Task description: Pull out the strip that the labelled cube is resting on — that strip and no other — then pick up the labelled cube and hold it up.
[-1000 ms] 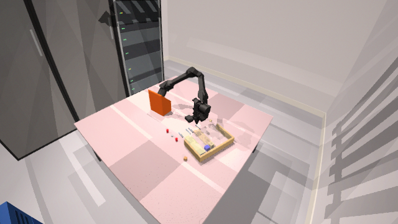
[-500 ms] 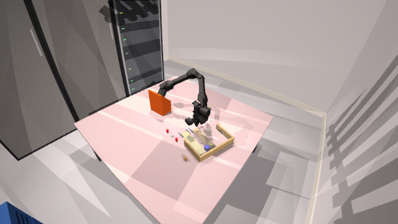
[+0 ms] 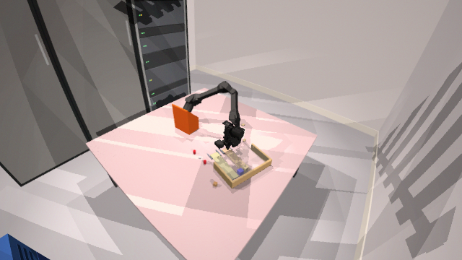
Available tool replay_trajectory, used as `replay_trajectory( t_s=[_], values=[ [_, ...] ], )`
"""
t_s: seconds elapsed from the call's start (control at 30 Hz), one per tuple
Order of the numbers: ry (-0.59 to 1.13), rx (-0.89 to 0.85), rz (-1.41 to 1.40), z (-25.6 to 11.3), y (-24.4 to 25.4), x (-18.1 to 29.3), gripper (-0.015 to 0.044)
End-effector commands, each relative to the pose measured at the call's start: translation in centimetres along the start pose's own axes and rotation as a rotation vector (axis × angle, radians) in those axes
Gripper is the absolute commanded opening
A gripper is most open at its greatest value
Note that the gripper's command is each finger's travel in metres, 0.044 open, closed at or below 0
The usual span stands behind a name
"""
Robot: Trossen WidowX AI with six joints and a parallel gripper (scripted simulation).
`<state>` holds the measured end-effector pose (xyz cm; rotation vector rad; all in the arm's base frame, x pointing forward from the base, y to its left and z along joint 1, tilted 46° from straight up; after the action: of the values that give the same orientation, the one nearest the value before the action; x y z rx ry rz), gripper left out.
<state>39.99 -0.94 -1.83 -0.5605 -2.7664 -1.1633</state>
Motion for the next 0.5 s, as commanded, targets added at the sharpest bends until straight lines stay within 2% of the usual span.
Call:
replay_trajectory(
  t_s=[0.0, 0.47],
  values=[
    [0.005, -0.005, 0.008, 0.82, -0.14, 0.1, 0.0],
    [0.006, -0.005, 0.008, 1.06, -0.16, 0.1, 0.0]
  ],
)
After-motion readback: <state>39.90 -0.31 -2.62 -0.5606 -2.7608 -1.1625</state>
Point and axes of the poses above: the point midway between the two fingers, 35 mm back from their tips, its own z axis out along the fingers, its own y axis across the jaws, x = y × z, the point moved 9 cm from there along -z, back along the fingers, and after that the axes turned 1 degree about z, right-handed, at the moved point
